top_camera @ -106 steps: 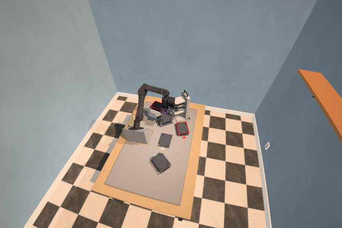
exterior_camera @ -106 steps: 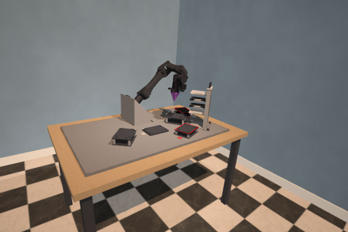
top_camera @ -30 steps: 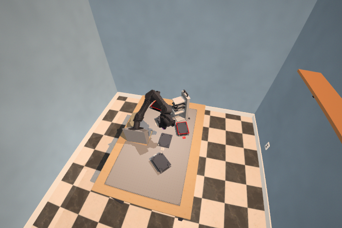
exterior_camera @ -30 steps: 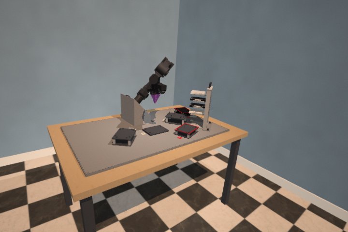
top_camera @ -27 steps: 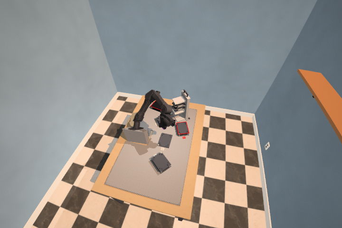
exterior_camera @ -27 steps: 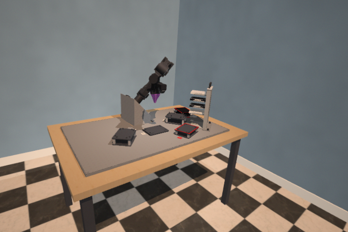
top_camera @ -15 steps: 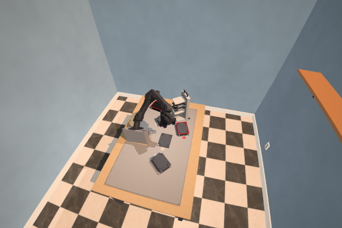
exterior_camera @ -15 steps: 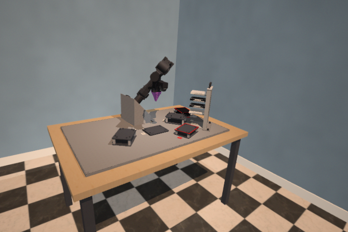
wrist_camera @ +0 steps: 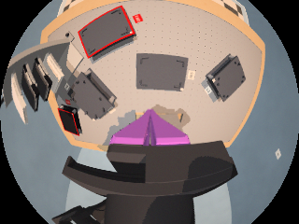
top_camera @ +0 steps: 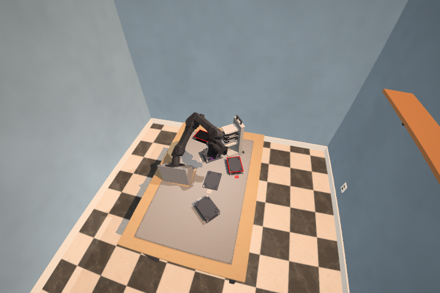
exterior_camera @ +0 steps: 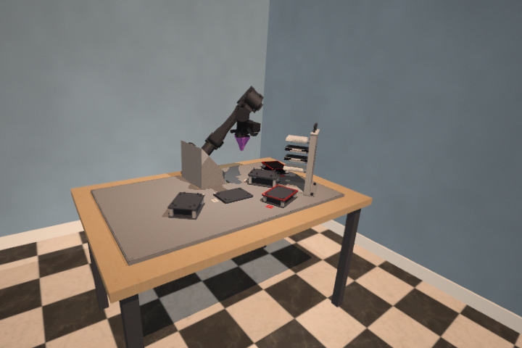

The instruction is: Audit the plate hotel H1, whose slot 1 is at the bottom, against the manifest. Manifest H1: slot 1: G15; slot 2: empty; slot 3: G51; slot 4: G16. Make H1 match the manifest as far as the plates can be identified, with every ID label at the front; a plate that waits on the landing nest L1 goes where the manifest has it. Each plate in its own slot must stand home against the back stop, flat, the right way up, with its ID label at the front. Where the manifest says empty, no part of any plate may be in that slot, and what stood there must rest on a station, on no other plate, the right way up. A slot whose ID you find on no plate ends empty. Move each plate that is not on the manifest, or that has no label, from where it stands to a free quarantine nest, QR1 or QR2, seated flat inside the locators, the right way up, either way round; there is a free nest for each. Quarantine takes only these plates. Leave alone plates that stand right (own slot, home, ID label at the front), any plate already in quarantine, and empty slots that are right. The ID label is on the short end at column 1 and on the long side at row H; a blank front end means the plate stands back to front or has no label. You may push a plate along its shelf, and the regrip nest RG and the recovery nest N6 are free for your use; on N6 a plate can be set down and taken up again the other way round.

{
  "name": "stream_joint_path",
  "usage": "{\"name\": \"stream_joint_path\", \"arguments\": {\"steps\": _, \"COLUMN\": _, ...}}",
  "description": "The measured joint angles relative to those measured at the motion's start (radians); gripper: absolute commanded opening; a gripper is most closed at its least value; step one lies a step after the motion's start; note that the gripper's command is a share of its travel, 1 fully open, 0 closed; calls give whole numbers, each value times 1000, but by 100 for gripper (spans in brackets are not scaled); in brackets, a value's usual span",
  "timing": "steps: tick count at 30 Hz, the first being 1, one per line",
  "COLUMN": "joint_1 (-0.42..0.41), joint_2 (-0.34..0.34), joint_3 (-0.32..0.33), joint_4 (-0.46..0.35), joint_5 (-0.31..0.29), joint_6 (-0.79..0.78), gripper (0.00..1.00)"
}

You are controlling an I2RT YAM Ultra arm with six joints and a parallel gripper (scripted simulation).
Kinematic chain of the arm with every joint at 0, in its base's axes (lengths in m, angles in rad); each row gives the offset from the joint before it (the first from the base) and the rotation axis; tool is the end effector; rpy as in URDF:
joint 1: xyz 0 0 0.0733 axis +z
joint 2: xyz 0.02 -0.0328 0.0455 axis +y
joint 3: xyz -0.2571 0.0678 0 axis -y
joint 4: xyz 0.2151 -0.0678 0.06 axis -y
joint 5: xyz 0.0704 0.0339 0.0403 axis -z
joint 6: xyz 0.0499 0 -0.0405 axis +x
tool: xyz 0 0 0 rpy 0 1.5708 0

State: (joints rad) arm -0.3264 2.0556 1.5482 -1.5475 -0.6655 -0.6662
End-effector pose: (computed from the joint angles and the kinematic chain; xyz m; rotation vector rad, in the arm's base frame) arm 0.2998 -0.0678 0.1972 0.2377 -2.7975 -1.1790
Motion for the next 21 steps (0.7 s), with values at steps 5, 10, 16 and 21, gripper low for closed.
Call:
{"name": "stream_joint_path", "arguments": {"steps": 5, "joint_1": -2, "joint_2": -63, "joint_3": -51, "joint_4": 9, "joint_5": -30, "joint_6": 3, "gripper": 0}}
{"name": "stream_joint_path", "arguments": {"steps": 10, "joint_1": -1, "joint_2": -126, "joint_3": -115, "joint_4": 40, "joint_5": -70, "joint_6": 1, "gripper": 0}}
{"name": "stream_joint_path", "arguments": {"steps": 16, "joint_1": 8, "joint_2": -225, "joint_3": -196, "joint_4": 82, "joint_5": -132, "joint_6": -5, "gripper": 0}}
{"name": "stream_joint_path", "arguments": {"steps": 21, "joint_1": 20, "joint_2": -299, "joint_3": -251, "joint_4": 116, "joint_5": -183, "joint_6": -5, "gripper": 0}}
